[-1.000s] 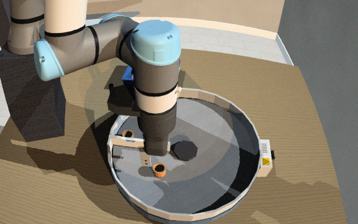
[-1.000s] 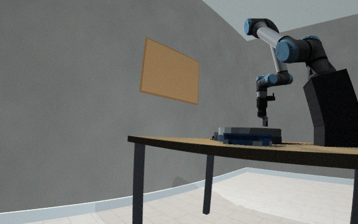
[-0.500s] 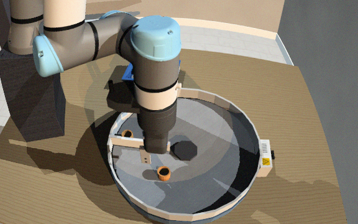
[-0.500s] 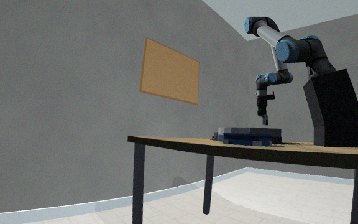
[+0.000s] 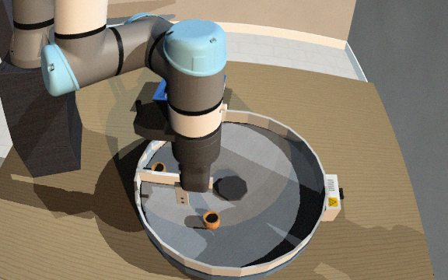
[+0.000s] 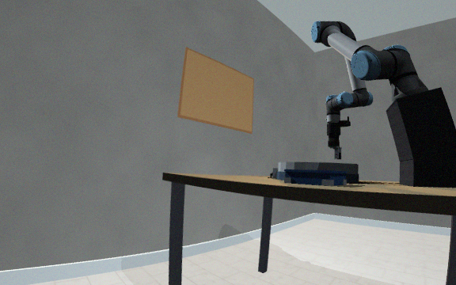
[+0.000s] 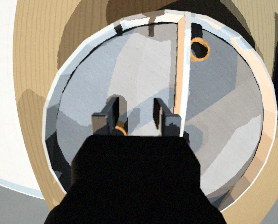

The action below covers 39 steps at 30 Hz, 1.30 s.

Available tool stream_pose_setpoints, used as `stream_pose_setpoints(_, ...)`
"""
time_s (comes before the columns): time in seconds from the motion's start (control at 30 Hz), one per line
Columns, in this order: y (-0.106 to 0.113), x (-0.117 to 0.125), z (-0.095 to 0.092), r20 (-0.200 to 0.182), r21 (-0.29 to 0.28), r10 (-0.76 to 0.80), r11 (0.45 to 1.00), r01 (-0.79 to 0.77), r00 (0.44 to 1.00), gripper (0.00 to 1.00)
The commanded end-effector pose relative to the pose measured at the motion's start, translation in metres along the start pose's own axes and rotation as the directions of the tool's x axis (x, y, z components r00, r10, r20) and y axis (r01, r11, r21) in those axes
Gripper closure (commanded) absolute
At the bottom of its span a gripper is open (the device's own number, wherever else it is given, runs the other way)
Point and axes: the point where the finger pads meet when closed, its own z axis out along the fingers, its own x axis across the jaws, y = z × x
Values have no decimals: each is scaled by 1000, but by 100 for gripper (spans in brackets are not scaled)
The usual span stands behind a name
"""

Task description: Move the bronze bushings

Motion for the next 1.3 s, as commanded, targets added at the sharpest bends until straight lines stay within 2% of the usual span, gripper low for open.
stream_pose_setpoints(0.0,0,0,0,1,-1,0,1000,0,1000,22)
stream_pose_setpoints(0.4,0,2,0,1,-1,0,1000,0,1000,24)
stream_pose_setpoints(0.53,-1,12,0,1,-1,0,1000,0,1000,24)
stream_pose_setpoints(0.67,-3,32,0,1,-1,0,1000,0,1000,24)
stream_pose_setpoints(0.73,-3,32,0,1,-1,0,1000,0,1000,24)
stream_pose_setpoints(0.93,-8,80,0,1,-1,0,1000,0,1000,24)
stream_pose_setpoints(1.23,-18,174,0,1,-1,0,1000,0,1000,24)
stream_pose_setpoints(1.27,-18,174,0,1,-1,0,1000,0,1000,24)
